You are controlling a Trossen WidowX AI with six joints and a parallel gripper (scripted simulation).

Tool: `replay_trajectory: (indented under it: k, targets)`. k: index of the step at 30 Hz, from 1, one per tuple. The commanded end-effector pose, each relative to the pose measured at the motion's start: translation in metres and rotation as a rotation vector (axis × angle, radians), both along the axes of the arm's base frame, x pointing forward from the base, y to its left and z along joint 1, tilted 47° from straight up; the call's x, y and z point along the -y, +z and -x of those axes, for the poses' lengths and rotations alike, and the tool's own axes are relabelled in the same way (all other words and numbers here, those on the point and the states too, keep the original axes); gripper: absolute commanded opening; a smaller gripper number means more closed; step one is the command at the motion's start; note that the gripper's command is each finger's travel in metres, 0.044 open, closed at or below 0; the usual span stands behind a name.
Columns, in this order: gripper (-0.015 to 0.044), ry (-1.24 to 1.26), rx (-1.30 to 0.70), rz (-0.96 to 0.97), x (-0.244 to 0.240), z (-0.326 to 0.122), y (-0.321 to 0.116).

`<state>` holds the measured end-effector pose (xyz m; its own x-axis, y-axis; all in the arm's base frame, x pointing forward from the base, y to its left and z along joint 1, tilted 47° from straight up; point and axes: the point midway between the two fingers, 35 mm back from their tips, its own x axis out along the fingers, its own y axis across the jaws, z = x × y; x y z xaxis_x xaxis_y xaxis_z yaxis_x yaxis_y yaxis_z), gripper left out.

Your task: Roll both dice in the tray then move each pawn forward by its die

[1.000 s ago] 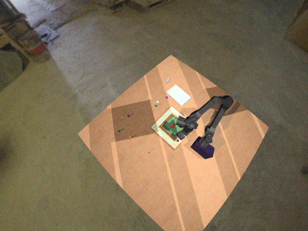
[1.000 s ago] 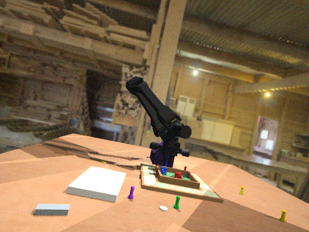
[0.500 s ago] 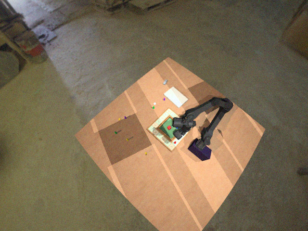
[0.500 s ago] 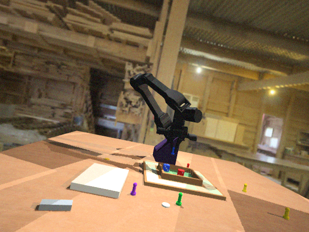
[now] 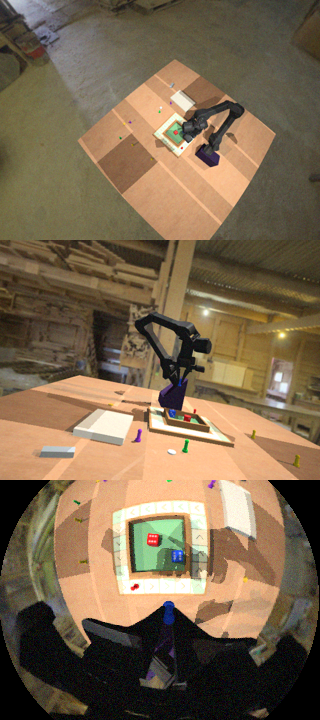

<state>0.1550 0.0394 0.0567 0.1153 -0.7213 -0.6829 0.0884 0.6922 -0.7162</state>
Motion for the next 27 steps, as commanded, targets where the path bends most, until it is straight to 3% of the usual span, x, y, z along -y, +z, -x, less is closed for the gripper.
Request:
replay_trajectory:
  k: [1,15,27]
  targets:
    - [0.0,-0.013,0.004,-0.014,-0.003,-0.004,0.001]
    - [0.0,-0.031,0.018,-0.077,0.003,-0.073,0.001]
    - [0.0,-0.011,0.023,-0.064,0.036,-0.138,0.009]
